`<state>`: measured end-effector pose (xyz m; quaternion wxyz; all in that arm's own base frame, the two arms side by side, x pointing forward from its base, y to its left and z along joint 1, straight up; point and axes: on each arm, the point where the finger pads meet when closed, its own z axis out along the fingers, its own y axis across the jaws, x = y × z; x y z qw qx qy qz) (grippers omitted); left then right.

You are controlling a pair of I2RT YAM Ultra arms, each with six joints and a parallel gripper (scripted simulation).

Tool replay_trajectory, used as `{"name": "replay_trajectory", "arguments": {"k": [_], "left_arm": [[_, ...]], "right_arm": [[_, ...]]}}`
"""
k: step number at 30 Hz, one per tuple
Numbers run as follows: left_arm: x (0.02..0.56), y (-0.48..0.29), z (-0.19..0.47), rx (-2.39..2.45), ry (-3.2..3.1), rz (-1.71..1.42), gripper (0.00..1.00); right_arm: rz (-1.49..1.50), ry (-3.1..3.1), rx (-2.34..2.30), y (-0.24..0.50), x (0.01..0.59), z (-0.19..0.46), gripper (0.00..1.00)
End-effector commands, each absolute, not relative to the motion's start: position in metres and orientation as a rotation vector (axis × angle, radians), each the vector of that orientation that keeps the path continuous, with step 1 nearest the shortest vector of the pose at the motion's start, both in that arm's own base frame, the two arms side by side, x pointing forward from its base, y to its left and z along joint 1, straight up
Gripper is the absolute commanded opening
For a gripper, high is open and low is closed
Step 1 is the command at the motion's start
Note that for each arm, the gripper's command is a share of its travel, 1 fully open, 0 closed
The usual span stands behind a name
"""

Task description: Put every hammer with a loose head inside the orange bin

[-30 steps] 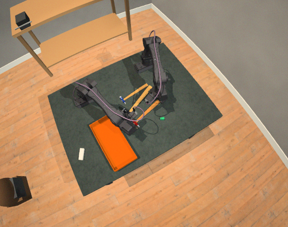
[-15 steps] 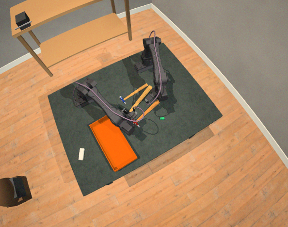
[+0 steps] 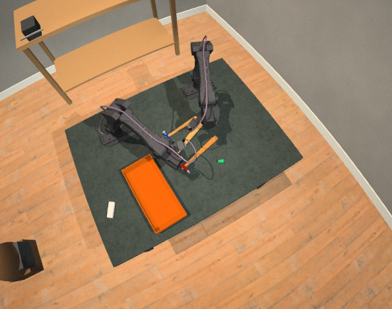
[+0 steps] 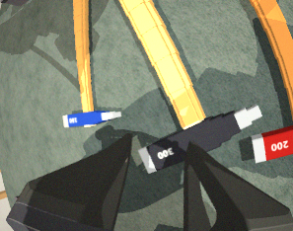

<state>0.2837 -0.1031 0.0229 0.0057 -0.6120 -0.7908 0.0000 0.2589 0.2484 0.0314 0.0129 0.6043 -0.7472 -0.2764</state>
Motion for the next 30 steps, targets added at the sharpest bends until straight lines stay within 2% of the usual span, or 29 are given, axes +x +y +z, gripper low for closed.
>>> {"name": "replay_trajectory", "arguments": {"k": [1,16,30], "left_arm": [[0.28,-0.11,0.029,-1.951,-2.523,-0.031,0.46],[0.228,-0.11,0.015,-2.001,-2.482,-0.029,0.46],[0.186,-0.107,0.0,-2.029,-2.435,0.006,0.46]], "right_arm": [[-0.832,-2.415,1.553,0.246,0.225,0.048,0.37],[-0.415,-2.652,0.993,0.241,0.173,0.036,0.37],[-0.131,-2.962,0.497,0.244,0.15,0.021,0.37]]}}
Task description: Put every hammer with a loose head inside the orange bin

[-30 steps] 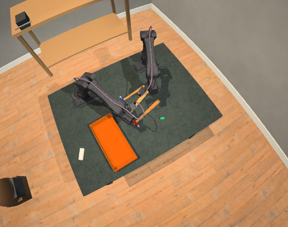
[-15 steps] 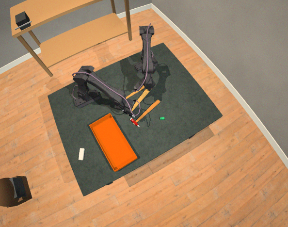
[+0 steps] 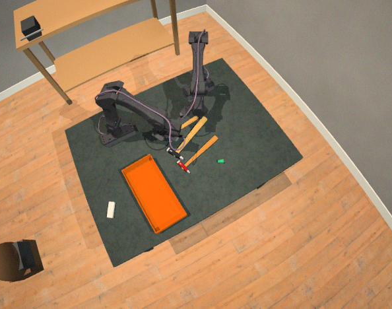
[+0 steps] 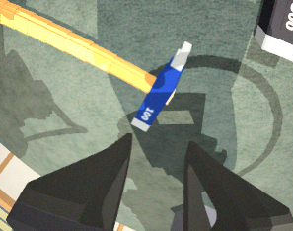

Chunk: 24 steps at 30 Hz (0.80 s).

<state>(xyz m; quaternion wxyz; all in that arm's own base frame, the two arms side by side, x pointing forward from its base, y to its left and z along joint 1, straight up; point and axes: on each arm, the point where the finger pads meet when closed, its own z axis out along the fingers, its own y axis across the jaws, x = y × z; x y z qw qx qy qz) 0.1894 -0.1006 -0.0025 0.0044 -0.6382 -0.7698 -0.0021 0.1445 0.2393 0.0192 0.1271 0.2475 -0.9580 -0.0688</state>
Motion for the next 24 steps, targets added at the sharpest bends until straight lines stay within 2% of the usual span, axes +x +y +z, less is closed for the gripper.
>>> {"name": "replay_trajectory", "arguments": {"k": [1,11,24], "left_arm": [[0.184,-0.106,-0.001,-2.031,-2.43,0.007,0.46],[0.179,-0.105,0.0,-2.039,-2.413,0.009,0.46],[0.178,-0.105,-0.006,-2.03,-2.412,0.011,0.46]], "right_arm": [[-0.116,-2.987,0.455,0.245,0.148,0.02,0.37],[-0.057,-3.133,0.204,0.25,0.132,0.011,0.37],[-0.002,-3.131,0.262,0.249,0.113,0.002,0.37]]}}
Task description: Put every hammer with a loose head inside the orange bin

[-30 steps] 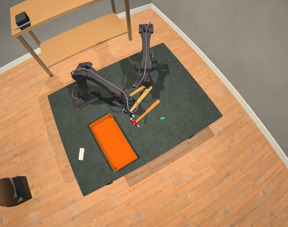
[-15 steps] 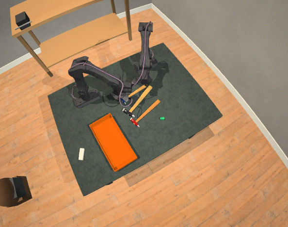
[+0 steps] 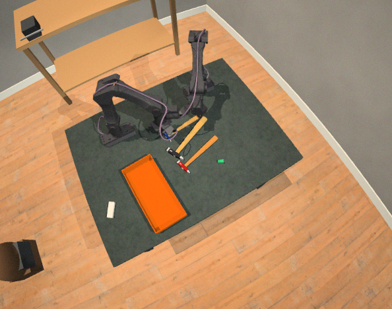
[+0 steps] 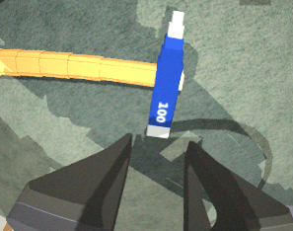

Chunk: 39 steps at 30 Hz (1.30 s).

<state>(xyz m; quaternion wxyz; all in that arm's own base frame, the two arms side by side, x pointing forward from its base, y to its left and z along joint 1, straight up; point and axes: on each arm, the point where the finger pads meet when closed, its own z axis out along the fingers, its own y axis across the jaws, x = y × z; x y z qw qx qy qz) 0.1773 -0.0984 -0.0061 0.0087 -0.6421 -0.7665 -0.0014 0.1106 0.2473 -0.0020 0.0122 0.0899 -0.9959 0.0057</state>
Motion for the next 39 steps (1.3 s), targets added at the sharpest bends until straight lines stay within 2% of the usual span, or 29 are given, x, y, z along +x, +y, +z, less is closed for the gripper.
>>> {"name": "replay_trajectory", "arguments": {"k": [1,19,34,39], "left_arm": [[0.178,-0.105,-0.006,-2.03,-2.412,0.011,0.46],[0.178,-0.107,-0.03,-2.027,-2.401,0.014,0.46],[0.177,-0.104,-0.027,-2.039,-2.404,0.011,0.25],[0.176,-0.103,-0.027,-2.032,-2.404,0.012,0.2]], "right_arm": [[-0.002,-3.131,0.262,0.249,0.113,0.002,0.37],[-0.001,-3.132,0.248,0.25,0.118,-0.018,0.37],[0.0,-3.132,0.248,0.25,0.118,-0.023,0.37],[0.0,-3.132,0.248,0.25,0.118,-0.023,0.37]]}}
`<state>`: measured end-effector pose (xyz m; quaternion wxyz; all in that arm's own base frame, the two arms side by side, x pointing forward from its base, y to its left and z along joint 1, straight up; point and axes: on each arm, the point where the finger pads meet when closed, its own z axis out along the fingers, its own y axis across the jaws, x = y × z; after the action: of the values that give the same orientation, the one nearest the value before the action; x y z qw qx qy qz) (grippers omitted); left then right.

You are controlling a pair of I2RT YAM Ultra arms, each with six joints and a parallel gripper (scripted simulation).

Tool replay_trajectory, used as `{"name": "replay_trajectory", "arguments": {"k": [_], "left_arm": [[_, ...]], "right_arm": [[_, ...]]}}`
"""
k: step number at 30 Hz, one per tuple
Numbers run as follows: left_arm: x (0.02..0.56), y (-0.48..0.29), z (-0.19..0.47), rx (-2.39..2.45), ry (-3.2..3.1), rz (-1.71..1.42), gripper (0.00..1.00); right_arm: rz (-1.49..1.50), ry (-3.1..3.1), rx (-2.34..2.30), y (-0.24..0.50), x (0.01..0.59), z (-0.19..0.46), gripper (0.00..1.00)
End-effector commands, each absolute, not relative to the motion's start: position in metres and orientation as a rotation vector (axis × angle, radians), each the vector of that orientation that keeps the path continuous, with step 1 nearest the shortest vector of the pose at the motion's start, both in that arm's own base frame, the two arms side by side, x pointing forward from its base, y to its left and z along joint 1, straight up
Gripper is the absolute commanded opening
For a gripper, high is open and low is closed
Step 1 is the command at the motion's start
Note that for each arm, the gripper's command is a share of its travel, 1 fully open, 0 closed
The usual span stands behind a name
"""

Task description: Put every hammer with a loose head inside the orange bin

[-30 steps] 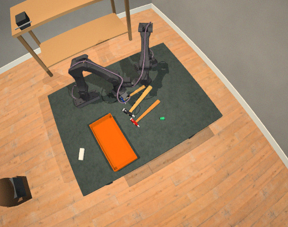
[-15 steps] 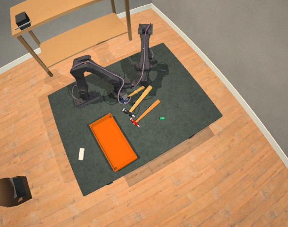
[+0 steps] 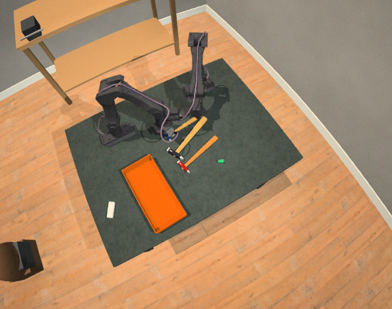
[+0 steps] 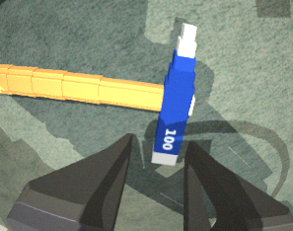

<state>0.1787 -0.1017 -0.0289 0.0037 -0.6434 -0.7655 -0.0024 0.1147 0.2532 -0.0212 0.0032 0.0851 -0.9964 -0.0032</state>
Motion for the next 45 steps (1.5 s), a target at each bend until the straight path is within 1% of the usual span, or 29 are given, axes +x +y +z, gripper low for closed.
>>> {"name": "replay_trajectory", "arguments": {"k": [1,3,4,5,6,8,9,14,25,26,27,34,45], "left_arm": [[0.176,-0.103,-0.027,-2.032,-2.404,0.012,0.19],[0.176,-0.102,-0.027,-2.032,-2.404,0.012,0.16],[0.176,-0.102,-0.027,-2.032,-2.404,0.012,0.05],[0.176,-0.102,-0.027,-2.032,-2.404,0.012,0.16],[0.176,-0.102,-0.027,-2.032,-2.404,0.012,0.17],[0.176,-0.102,-0.027,-2.032,-2.404,0.012,0.17],[0.176,-0.102,-0.027,-2.032,-2.404,0.012,0.17],[0.179,-0.103,-0.026,-2.028,-2.408,-0.001,0.17],[0.179,-0.103,-0.026,-2.028,-2.408,-0.001,0.17],[0.179,-0.103,-0.026,-2.028,-2.408,-0.001,0.17],[0.179,-0.103,-0.026,-2.028,-2.408,-0.001,0.17],[0.171,-0.094,-0.027,-2.007,-2.384,-0.011,0.17],[0.164,-0.082,-0.031,-1.964,-2.344,-0.05,0.17]], "right_arm": [[0.0,-3.132,0.248,0.25,0.118,-0.023,0.37],[0.0,-3.132,0.248,0.25,0.118,-0.023,0.37],[0.0,-3.132,0.248,0.25,0.118,-0.023,0.37],[0.0,-3.132,0.248,0.25,0.118,-0.023,0.37],[0.0,-3.132,0.248,0.25,0.118,-0.023,0.28],[0.0,-3.132,0.248,0.25,0.118,-0.023,0.28],[0.0,-3.132,0.248,0.25,0.118,-0.023,0.24],[-0.011,-3.135,0.258,0.253,0.118,-0.02,0.23],[-0.018,-3.138,0.249,0.256,0.118,-0.022,0.07],[-0.011,-3.135,0.258,0.254,0.117,-0.02,0.0],[-0.011,-3.135,0.258,0.254,0.117,-0.02,0.07],[-0.002,-3.143,0.249,0.25,0.119,-0.023,0.07],[0.171,-3.111,0.249,0.22,0.114,-0.024,0.07]]}}
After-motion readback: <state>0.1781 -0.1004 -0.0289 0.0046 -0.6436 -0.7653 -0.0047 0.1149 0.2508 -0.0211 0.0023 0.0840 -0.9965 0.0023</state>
